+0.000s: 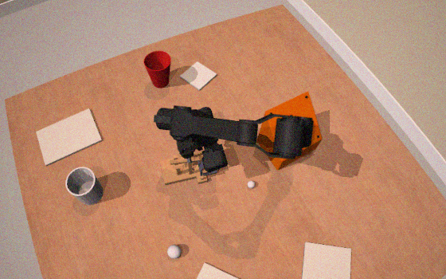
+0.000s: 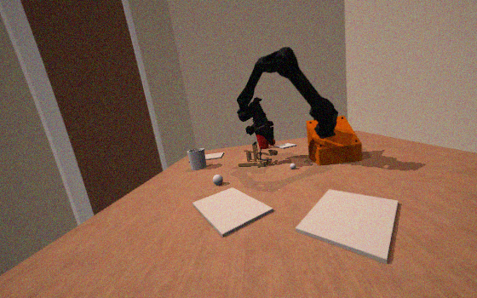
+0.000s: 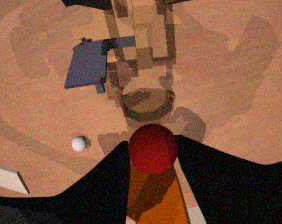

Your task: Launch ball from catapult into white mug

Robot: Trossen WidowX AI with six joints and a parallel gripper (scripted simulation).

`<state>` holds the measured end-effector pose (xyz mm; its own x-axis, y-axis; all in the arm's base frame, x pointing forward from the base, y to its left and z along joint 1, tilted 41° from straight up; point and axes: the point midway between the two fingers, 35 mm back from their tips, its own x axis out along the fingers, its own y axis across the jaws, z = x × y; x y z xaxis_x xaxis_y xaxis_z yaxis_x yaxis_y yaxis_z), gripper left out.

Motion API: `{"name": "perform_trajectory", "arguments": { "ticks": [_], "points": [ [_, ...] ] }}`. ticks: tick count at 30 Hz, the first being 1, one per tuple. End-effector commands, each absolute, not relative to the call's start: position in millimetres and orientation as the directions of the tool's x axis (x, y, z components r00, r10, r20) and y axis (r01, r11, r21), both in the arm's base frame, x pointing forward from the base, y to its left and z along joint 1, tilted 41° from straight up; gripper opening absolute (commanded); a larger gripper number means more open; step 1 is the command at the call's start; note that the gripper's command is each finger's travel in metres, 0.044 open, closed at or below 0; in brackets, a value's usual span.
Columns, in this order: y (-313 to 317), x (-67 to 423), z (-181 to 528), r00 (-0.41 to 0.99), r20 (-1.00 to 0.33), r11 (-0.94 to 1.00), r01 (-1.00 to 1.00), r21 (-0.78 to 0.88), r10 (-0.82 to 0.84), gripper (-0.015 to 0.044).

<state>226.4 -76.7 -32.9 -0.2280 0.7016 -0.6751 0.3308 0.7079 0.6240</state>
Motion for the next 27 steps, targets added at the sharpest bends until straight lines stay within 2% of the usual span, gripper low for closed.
{"name": "perform_trajectory", "arguments": {
  "ticks": [1, 24, 27],
  "points": [
    [-75.8, 226.5, -39.3, -0.233, -0.674, 0.71, 0.322, 0.626, 0.701, 0.0],
    [-63.0, 228.3, -54.2, -0.234, -0.677, 0.714, 0.314, 0.626, 0.698, 0.0],
    [-63.0, 228.3, -54.2, -0.234, -0.677, 0.714, 0.314, 0.626, 0.698, 0.0079]
  ]
}}
